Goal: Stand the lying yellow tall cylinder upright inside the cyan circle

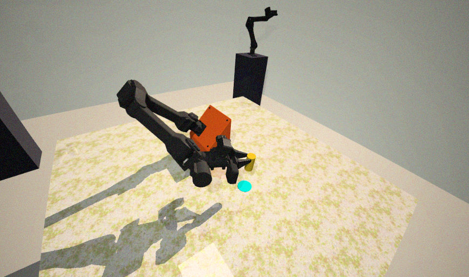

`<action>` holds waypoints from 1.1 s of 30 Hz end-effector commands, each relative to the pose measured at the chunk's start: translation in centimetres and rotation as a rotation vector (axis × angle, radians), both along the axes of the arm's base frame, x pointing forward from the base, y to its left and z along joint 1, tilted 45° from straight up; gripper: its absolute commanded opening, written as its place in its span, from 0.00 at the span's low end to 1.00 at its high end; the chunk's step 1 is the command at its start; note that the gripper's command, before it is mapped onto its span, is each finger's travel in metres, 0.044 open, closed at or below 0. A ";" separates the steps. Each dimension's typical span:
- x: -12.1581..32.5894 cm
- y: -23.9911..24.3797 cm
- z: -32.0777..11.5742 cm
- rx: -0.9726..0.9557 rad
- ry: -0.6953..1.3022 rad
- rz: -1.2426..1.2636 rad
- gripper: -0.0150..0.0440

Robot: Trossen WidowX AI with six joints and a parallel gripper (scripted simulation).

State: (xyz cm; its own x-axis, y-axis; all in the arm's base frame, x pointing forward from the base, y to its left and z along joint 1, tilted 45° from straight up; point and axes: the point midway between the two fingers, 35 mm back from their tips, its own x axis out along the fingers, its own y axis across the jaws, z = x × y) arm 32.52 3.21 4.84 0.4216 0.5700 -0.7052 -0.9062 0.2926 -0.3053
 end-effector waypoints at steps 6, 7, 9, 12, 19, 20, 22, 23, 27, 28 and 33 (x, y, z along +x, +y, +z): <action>-0.1 0.1 0.3 0.005 -0.019 0.009 0.43; -0.1 0.1 0.3 0.005 -0.019 0.009 0.43; -0.1 0.1 0.3 0.005 -0.019 0.009 0.43; -0.1 0.1 0.3 0.005 -0.019 0.009 0.43; 0.1 -1.1 -0.8 0.001 -0.017 0.009 0.43; 0.1 -1.4 -1.1 0.000 -0.016 0.010 0.43; 0.2 -2.1 -1.7 -0.001 -0.015 0.010 0.43; 0.2 -2.4 -2.0 -0.002 -0.015 0.010 0.43; 0.2 -3.7 -3.3 -0.003 -0.014 0.010 0.43; 0.2 -4.0 -3.6 -0.003 -0.014 0.010 0.43; 0.1 -5.6 -5.3 -0.001 -0.015 0.009 0.43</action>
State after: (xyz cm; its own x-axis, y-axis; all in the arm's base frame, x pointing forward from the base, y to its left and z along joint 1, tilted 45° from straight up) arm 32.49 -1.26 0.69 0.4247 0.5692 -0.7040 -0.9050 0.2867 -0.3142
